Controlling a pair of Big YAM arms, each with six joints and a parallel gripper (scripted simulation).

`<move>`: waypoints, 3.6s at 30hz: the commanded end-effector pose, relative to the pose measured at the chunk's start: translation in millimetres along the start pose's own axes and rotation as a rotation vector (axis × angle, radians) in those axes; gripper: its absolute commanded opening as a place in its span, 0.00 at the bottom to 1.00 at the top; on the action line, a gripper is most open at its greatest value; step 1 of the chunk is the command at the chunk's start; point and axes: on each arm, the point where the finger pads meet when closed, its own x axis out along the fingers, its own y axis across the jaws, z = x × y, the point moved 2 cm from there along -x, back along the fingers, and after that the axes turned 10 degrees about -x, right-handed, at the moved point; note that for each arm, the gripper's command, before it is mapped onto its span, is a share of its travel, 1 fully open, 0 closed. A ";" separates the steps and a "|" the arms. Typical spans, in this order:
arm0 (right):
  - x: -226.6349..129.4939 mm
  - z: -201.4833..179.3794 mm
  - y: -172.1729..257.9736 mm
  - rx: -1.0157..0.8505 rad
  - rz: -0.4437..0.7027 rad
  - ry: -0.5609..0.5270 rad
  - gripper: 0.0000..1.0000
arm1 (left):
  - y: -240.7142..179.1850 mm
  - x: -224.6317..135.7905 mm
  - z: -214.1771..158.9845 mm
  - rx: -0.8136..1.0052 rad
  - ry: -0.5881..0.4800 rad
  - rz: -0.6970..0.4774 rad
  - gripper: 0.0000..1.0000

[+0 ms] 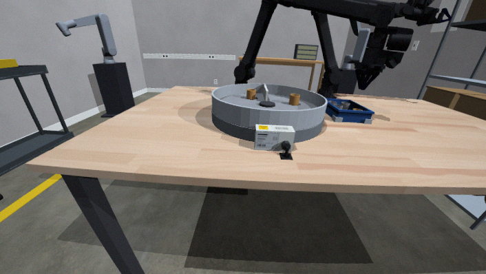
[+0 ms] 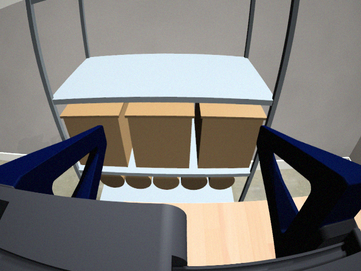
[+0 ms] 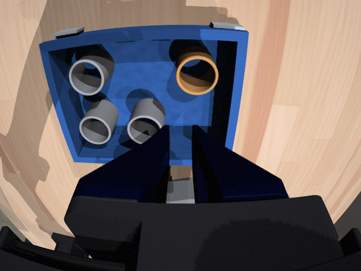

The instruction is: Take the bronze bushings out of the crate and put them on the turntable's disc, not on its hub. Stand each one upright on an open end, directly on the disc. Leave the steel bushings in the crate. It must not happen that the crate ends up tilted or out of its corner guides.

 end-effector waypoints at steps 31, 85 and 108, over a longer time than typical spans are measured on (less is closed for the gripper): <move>-33.1 17.0 -13.8 0.007 -0.050 -0.055 0.15 | -0.3 -10.5 26.9 0.016 -0.067 -0.006 1.00; 41.1 13.4 -9.5 0.007 -0.056 -0.061 0.15 | -0.3 -10.5 26.9 0.016 -0.067 -0.006 1.00; 26.5 19.3 -14.3 0.007 -0.066 -0.073 0.15 | -0.3 -10.5 26.9 0.016 -0.067 -0.006 1.00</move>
